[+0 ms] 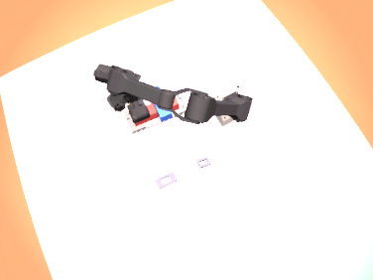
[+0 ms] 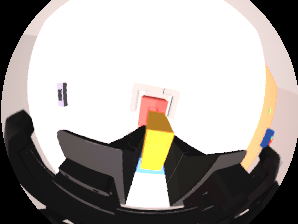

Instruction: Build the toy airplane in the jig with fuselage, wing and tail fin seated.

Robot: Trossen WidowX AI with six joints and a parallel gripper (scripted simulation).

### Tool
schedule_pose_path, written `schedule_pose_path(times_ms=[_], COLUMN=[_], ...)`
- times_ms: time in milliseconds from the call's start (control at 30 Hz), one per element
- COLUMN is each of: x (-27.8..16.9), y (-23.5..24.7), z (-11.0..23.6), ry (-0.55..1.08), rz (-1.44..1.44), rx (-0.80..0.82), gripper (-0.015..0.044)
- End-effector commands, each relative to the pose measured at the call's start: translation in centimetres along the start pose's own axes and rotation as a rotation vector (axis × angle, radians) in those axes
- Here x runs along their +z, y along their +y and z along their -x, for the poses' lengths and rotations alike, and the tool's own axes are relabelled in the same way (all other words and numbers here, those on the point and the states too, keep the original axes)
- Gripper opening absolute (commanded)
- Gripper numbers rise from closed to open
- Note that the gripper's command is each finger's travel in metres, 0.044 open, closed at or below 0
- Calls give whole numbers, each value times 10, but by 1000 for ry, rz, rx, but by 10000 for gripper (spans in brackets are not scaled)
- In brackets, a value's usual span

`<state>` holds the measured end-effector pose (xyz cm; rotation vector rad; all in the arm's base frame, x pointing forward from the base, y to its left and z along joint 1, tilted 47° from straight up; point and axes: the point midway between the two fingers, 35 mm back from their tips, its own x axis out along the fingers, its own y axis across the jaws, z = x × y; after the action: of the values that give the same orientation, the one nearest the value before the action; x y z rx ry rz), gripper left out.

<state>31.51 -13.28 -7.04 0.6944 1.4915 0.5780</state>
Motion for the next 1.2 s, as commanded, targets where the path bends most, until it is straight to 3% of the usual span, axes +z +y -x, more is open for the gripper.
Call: schedule_pose_path(times_ms=[0, 767, 1000, 1100, 1167], x=[0, -1, -1, -1, -1], y=[0, 0, 0, 0, 0], z=[-5, -38, -36, -36, -36], ry=[2, 2, 5, 5, 5], rz=[-1, -1, 2, 2, 2], rx=[0, 2, 0, 0, 0], gripper=[65, 65, 0, 0, 53])
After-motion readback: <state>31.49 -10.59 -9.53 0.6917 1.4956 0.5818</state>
